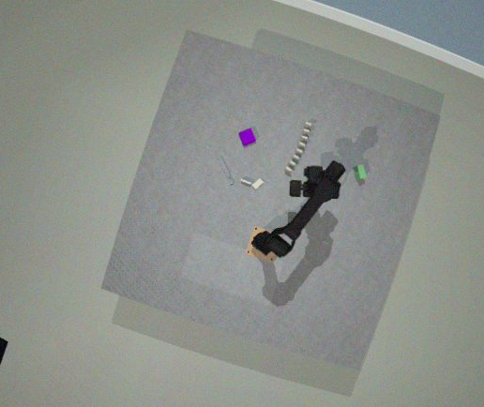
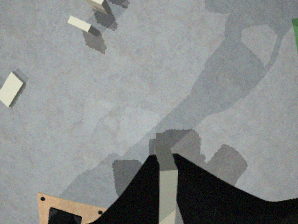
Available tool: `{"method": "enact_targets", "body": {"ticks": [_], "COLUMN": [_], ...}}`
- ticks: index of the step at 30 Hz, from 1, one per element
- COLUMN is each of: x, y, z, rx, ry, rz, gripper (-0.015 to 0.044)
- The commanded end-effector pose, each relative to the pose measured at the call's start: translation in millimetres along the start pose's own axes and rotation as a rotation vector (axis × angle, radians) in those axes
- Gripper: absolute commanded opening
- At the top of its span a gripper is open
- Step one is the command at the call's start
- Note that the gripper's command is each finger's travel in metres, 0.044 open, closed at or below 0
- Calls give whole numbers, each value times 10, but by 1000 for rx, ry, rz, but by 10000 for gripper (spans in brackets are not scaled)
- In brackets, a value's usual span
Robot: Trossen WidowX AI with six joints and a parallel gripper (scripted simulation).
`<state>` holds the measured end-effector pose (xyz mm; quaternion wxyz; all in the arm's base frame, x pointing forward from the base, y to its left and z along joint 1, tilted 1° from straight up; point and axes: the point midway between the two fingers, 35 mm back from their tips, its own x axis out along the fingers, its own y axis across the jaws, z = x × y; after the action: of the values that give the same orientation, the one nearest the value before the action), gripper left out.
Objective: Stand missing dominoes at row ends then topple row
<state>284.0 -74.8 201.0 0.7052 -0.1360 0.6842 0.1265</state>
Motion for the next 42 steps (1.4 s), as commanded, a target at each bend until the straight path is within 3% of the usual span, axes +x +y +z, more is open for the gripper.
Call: {"method": "enact_targets", "body": {"ticks": [1, 20, 42], "x": [11, 291, 375], "y": [-35, -298, -534], "z": [-11, 243, 276], "rx": [1, 171, 260], "ry": [-36, -420, -837], "rz": [2, 42, 56], "gripper": [21, 21, 21]}}
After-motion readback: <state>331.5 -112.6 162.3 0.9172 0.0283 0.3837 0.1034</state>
